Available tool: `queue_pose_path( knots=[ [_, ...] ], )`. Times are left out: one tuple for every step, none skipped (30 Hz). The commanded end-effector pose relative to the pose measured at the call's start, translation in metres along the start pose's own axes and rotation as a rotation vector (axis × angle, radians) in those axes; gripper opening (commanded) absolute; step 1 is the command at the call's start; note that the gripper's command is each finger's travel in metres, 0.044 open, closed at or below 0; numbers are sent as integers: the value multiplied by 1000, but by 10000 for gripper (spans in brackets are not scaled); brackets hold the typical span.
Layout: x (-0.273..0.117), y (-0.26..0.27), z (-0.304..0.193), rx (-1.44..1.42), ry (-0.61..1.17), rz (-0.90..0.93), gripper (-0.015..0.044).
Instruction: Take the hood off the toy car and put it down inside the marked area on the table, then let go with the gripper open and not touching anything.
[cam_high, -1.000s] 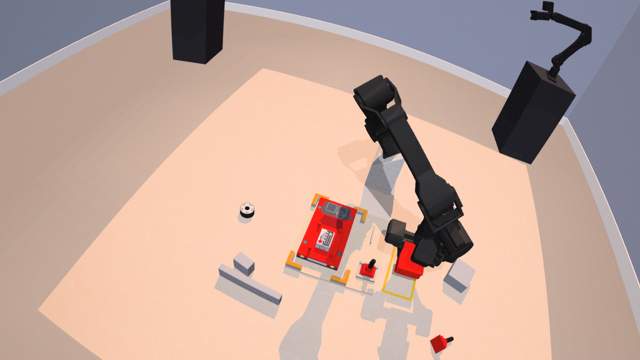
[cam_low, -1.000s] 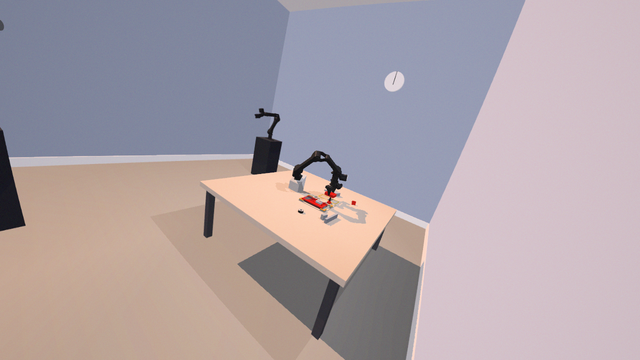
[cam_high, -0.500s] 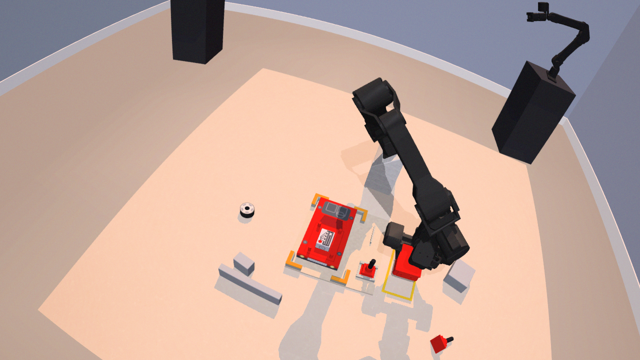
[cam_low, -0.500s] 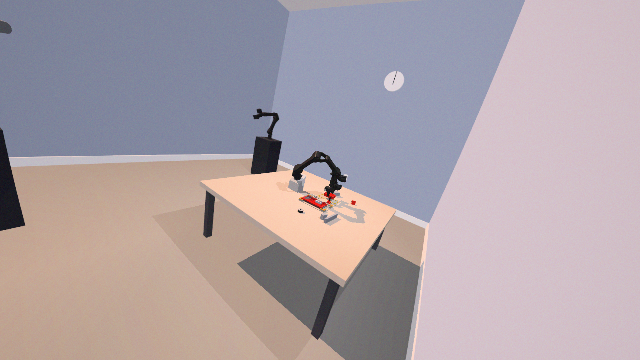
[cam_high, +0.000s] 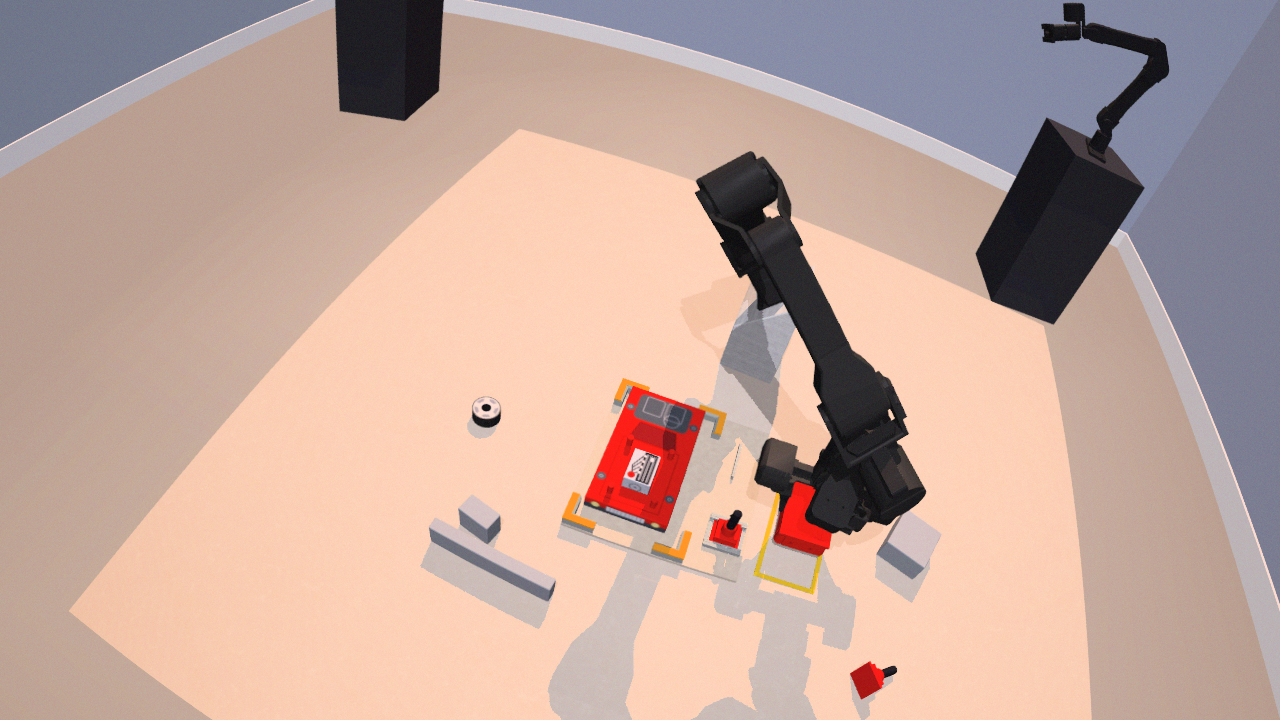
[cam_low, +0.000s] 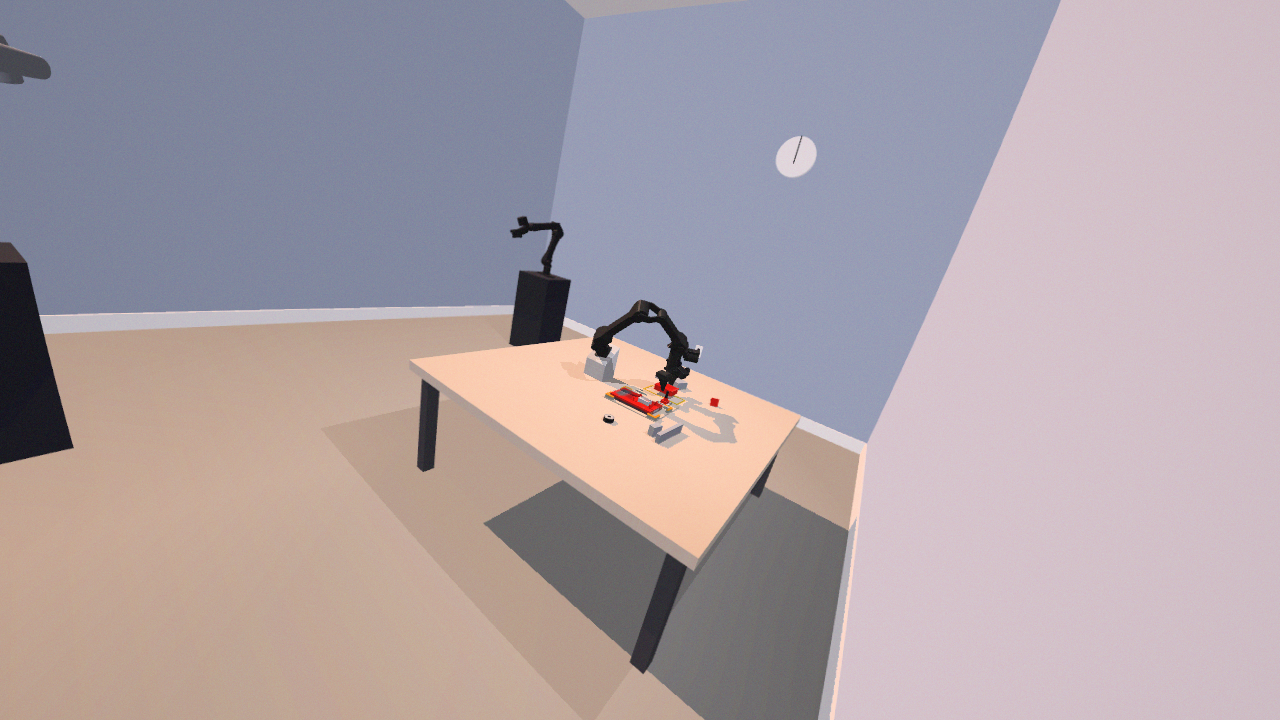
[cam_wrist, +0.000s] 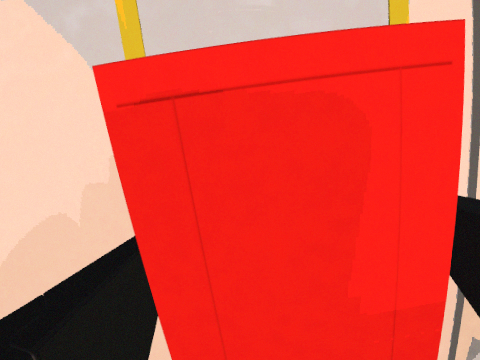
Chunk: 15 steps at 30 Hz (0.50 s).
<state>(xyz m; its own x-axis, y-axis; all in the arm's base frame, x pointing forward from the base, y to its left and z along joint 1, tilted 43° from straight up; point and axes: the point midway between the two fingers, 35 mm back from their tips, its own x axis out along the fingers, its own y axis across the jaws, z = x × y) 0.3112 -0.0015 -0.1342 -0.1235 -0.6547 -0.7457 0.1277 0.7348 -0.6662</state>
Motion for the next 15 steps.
queue_pose_path(
  knots=[
    [3, 0, -1, -5, 1, -4, 0],
    [3, 0, -1, -5, 1, -4, 0],
    [4, 0, -1, -5, 1, -4, 0],
    [4, 0, -1, -5, 1, -4, 0],
    [5, 0, -1, -5, 1, -4, 0],
    [5, 0, -1, -5, 1, -4, 0],
    [6, 0, -1, -5, 1, -4, 0],
    [6, 0, -1, -5, 1, -4, 0],
    [7, 0, -1, -5, 1, -4, 0],
    [7, 0, -1, -5, 1, -4, 0],
    [8, 0, -1, -5, 1, -4, 0],
    [8, 0, -1, -5, 1, -4, 0],
    [9, 0, -1, -5, 1, -4, 0],
    [9, 0, -1, -5, 1, -4, 0],
    [10, 0, -1, -5, 1, -4, 0]
  ],
)
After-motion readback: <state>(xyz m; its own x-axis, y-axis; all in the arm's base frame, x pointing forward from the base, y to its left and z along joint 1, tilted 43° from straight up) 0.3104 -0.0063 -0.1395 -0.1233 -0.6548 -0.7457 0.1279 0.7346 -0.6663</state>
